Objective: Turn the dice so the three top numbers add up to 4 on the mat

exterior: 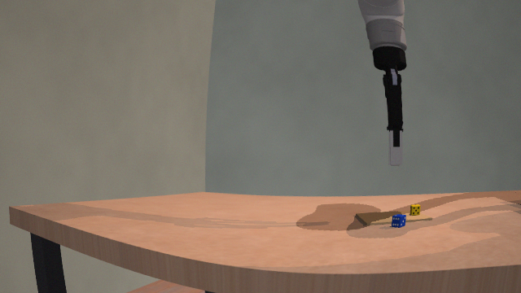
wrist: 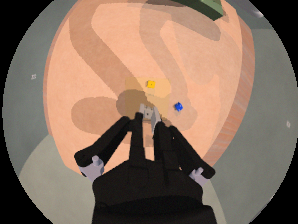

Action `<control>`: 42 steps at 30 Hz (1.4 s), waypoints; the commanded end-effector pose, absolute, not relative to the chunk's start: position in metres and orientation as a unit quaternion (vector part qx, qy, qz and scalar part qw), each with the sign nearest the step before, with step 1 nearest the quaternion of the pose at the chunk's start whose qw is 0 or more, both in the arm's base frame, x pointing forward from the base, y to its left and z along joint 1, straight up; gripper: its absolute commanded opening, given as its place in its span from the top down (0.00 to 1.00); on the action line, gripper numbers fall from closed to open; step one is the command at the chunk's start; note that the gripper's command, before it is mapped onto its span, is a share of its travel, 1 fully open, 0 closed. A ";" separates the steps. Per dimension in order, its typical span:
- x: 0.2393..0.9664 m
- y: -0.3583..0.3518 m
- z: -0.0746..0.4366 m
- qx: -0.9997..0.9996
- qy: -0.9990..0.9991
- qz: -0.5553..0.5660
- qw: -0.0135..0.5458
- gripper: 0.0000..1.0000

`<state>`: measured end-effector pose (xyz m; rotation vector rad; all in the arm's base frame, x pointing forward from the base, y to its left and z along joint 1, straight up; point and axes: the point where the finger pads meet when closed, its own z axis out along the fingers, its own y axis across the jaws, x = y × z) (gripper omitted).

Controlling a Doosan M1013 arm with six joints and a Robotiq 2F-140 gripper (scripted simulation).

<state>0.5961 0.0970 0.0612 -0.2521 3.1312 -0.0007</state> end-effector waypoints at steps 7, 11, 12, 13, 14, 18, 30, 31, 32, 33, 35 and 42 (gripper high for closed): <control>0.596 0.097 0.047 -0.080 0.997 0.000 0.000 0.91; 0.596 0.097 0.040 -0.080 0.997 0.000 0.000 0.91; 0.596 0.097 0.035 -0.080 0.997 0.000 0.000 0.91; 0.596 0.097 0.031 -0.080 0.997 0.000 0.000 0.91; 0.596 0.097 0.026 -0.080 0.997 0.000 0.000 0.91; 0.596 0.097 0.006 -0.080 0.997 0.000 0.000 0.91; 0.596 0.097 -0.030 -0.080 0.997 0.000 0.000 0.91; 0.596 0.097 -0.031 -0.080 0.997 0.000 0.000 0.91; 0.596 0.097 -0.033 -0.080 0.997 0.000 0.000 0.91; 0.596 0.097 -0.034 -0.080 0.997 0.000 0.000 0.91; 0.596 0.097 -0.034 -0.080 0.997 0.000 0.000 0.91; 0.596 0.097 -0.035 -0.080 0.997 0.000 0.000 0.91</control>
